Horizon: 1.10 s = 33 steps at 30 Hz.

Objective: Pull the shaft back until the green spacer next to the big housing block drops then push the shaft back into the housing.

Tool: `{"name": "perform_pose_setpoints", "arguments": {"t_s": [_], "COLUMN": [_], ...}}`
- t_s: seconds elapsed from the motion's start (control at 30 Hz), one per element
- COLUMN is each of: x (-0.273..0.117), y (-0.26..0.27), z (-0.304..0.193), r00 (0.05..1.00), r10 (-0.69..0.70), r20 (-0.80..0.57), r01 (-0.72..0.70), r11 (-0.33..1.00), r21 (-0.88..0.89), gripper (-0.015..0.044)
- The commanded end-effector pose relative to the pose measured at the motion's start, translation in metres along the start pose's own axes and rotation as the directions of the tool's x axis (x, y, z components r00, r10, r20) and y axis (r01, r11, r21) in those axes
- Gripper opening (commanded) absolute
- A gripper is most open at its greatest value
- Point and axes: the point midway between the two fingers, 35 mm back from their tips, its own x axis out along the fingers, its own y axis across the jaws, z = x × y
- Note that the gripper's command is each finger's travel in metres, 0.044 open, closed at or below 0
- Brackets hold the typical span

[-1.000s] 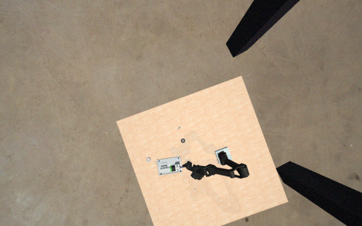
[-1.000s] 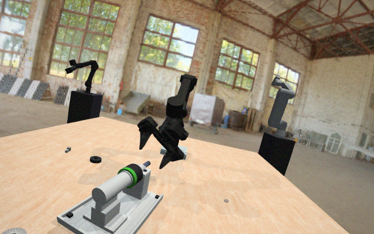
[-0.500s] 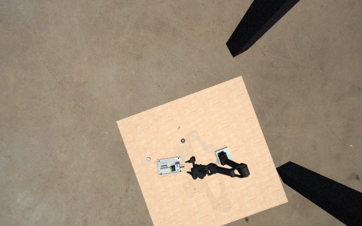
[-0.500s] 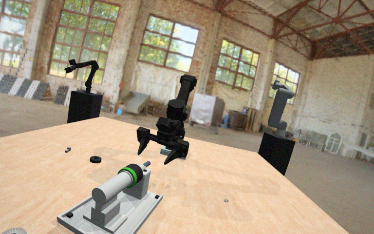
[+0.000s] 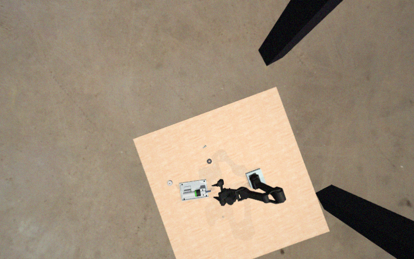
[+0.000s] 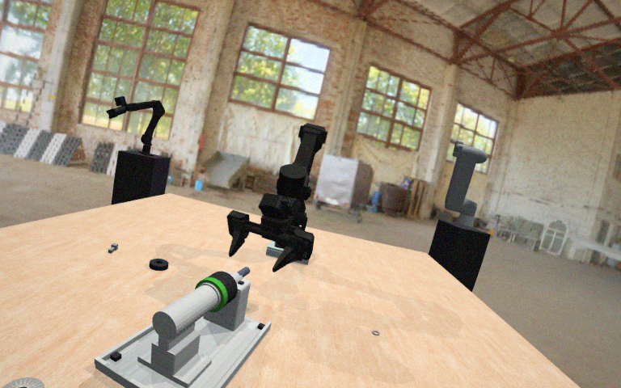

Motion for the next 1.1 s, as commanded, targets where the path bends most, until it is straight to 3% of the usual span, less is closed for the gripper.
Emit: {"name": "perform_pose_setpoints", "arguments": {"t_s": [0.0,1.07], "x": [-0.001,0.027], "y": [0.0,-0.001], "z": [0.001,0.004], "r00": [1.0,1.0], "r10": [-0.003,-0.003], "r20": [0.006,0.008], "r01": [0.003,0.003], "r11": [1.0,1.0], "r21": [0.006,0.005], "gripper": [0.044,0.044]}}
